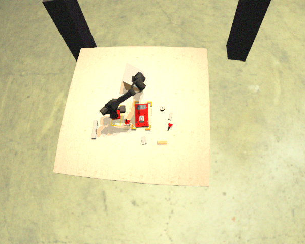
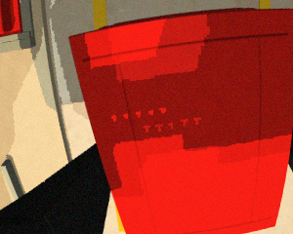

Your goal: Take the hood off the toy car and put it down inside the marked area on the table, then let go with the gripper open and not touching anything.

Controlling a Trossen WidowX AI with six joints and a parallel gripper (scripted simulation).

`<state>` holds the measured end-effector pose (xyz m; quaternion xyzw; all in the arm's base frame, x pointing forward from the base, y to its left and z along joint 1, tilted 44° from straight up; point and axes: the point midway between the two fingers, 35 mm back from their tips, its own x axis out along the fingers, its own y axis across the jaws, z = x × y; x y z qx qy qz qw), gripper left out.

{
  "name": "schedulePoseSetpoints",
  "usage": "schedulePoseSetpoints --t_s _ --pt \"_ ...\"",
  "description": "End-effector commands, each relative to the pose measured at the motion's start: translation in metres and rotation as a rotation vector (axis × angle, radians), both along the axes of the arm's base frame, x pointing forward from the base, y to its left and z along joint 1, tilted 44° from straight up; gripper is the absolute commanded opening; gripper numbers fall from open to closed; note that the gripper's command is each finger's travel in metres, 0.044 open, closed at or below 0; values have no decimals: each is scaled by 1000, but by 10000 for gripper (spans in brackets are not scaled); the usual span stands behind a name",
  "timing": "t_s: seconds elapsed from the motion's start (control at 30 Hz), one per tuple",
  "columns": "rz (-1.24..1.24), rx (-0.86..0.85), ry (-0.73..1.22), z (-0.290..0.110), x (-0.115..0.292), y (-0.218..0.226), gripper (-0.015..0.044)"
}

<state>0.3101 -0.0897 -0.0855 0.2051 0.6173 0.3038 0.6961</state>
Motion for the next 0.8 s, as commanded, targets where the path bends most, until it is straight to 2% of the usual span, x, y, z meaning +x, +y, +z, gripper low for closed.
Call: schedulePoseSetpoints --t_s 0.0,0.77 --pt "-6 7 2 -1 -1 2 0" --pt "-7 7 2 -9 0 9 0"
